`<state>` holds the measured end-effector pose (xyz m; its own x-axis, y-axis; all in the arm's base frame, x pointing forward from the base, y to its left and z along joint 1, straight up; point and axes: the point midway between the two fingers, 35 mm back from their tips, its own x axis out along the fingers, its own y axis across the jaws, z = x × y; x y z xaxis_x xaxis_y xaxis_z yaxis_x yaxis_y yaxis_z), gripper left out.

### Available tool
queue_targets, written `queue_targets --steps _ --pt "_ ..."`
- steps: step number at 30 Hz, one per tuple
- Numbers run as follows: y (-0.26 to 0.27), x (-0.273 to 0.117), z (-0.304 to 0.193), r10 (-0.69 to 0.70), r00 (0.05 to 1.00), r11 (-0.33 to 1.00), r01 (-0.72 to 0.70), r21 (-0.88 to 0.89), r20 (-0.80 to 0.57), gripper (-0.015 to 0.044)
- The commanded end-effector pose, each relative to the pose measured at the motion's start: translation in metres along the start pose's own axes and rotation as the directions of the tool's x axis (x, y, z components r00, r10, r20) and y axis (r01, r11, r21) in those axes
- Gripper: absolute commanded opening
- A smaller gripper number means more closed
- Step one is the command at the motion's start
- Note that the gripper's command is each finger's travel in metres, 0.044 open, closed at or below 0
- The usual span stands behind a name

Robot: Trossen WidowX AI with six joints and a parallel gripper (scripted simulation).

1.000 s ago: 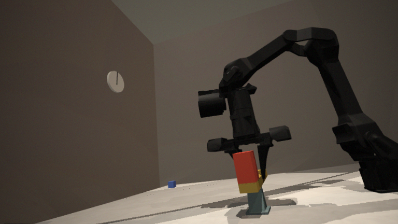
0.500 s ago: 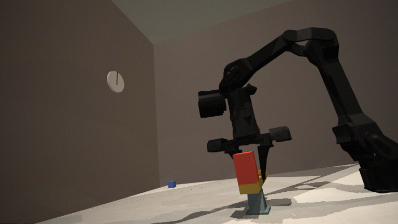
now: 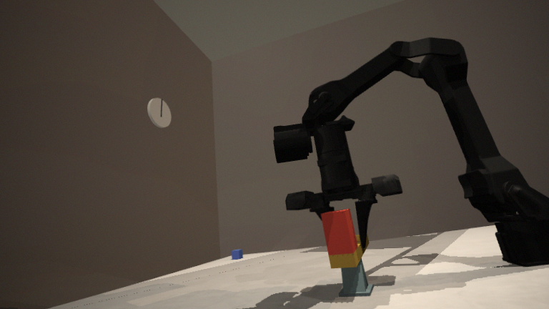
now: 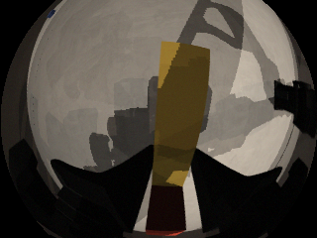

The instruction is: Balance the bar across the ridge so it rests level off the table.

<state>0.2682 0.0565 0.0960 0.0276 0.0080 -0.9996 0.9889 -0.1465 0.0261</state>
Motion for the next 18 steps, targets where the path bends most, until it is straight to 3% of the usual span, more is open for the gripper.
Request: queue_targets --steps 1,18 --pt "0.0003 0.0012 0.0002 0.001 1.000 1.000 -0.001 0.004 0.002 0.0000" --pt "0.0000 0.0026 0.0004 0.001 1.000 1.000 -0.001 0.004 0.002 0.0000"
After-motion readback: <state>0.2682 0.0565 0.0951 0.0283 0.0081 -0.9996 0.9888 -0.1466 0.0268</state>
